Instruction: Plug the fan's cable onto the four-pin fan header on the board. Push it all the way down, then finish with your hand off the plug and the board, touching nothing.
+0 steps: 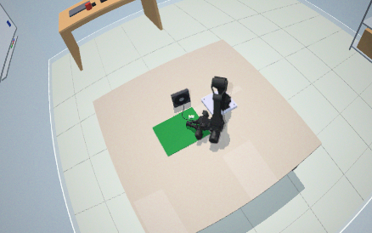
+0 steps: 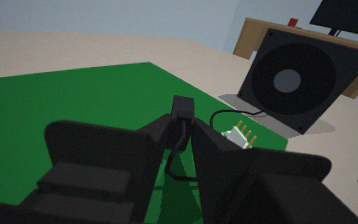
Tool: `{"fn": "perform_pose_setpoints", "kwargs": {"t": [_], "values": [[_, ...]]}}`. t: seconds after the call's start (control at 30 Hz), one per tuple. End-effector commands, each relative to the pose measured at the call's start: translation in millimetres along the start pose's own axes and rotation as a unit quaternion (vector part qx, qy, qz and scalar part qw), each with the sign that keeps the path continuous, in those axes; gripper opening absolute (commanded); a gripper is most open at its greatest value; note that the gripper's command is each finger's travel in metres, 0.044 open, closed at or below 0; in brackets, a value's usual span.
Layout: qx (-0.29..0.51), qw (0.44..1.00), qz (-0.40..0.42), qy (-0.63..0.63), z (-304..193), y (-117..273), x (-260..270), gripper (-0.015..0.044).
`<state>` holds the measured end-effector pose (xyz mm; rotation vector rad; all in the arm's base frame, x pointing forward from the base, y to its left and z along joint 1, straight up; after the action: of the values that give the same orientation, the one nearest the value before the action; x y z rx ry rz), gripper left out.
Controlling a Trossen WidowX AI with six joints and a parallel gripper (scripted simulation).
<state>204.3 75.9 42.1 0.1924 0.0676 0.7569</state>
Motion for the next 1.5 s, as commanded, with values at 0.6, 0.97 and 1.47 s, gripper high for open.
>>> {"fn": "perform_pose_setpoints", "kwargs": {"t": [0.6, 0.97, 1.47], "values": [[0.0, 1.0, 0.0, 0.001, 0.2, 0.0, -0.1, 0.0], [0.0, 1.0, 0.0, 0.001, 0.2, 0.0, -0.1, 0.0], [0.0, 1.0, 0.0, 0.0, 0.0, 0.0, 0.0, 0.014]]}}
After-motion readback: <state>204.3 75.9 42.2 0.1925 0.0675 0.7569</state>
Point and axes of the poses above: the point midway between the two fingers, 35 mm back from their tips, its own y axis back along the fingers, its own x axis across the jaws, z = x × y, the point moved 6 cm from there along y, back along the fingers
